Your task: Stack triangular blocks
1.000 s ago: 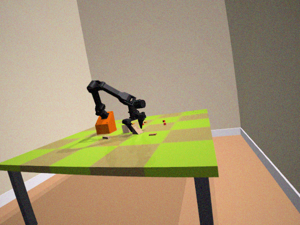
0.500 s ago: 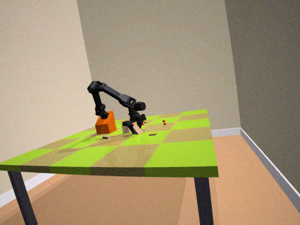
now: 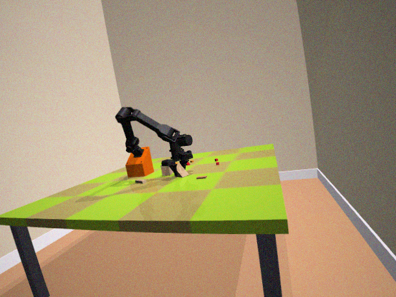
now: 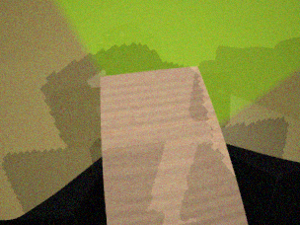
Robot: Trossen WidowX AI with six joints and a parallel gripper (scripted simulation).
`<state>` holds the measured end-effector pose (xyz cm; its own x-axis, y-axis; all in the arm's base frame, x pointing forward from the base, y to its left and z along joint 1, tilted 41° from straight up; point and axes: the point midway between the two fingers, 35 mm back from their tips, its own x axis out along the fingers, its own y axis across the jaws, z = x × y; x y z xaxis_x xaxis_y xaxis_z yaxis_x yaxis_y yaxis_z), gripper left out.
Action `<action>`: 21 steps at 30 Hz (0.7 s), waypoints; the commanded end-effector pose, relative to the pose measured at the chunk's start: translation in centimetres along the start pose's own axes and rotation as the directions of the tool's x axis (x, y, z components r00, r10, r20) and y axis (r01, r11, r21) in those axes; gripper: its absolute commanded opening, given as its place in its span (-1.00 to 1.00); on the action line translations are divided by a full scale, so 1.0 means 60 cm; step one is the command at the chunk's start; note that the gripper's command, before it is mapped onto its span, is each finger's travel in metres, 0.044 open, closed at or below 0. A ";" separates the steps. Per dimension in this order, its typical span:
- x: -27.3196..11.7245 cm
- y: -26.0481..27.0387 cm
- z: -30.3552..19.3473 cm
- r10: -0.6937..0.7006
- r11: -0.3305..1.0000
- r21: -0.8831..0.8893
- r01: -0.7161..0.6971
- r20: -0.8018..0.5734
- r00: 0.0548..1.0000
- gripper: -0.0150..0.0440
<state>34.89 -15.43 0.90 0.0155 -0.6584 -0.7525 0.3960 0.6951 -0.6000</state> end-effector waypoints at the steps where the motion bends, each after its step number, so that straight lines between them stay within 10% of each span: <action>1: -0.021 0.001 0.002 0.002 1.000 0.005 -0.002 0.004 1.000 -0.49; 21: -0.043 0.003 0.000 0.005 0.997 0.080 -0.005 -0.001 1.000 -0.49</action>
<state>34.93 -13.59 2.85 0.0188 -0.6554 -0.7551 0.4339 0.6857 -0.5844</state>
